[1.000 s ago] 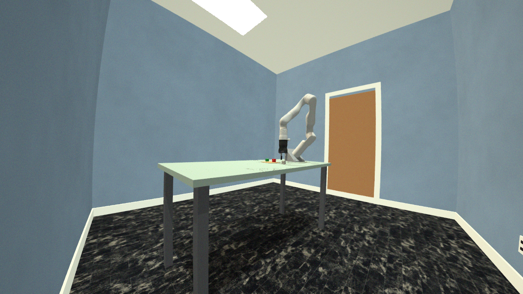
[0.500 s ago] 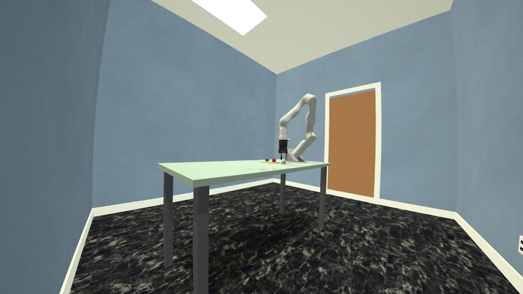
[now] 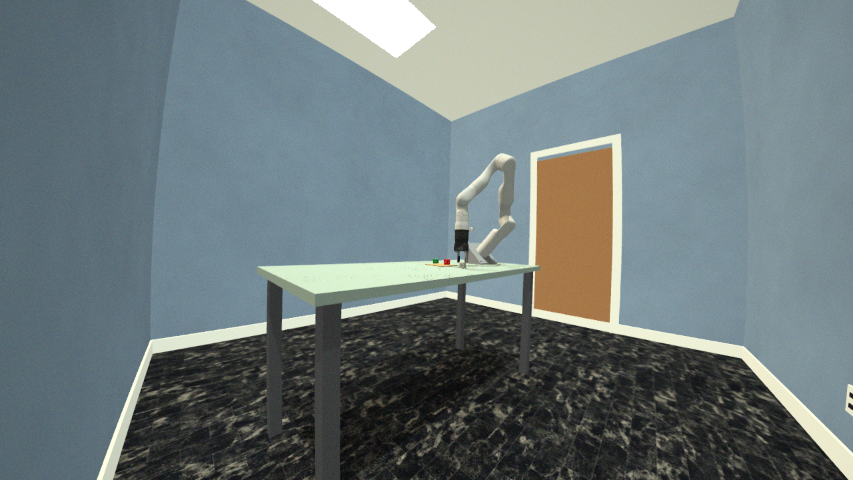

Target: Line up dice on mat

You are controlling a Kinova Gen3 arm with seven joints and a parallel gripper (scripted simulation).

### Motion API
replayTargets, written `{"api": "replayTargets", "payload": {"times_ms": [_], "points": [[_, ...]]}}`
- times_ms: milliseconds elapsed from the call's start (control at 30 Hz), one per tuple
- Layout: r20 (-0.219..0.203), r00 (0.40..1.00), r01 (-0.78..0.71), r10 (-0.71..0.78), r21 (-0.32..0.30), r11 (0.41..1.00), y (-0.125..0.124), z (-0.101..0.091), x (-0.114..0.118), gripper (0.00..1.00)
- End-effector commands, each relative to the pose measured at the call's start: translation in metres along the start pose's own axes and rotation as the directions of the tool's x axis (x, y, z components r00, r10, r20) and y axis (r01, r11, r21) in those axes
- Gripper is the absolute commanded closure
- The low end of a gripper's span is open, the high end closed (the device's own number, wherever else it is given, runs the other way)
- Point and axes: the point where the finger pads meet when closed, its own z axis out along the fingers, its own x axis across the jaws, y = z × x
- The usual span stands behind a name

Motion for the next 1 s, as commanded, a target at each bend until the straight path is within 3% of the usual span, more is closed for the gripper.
{"api": "replayTargets", "payload": {"times_ms": [0,433,967], "points": [[-0.004,1.000,-0.001,0.001,0.005,1.000,-0.002,0.007,0.001,0.13],[-0.004,1.000,-0.001,0.001,0.005,1.000,-0.002,0.026,0.001,0.13],[-0.004,1.000,-0.001,0.001,0.005,1.000,-0.002,0.027,0.001,0.13]]}}
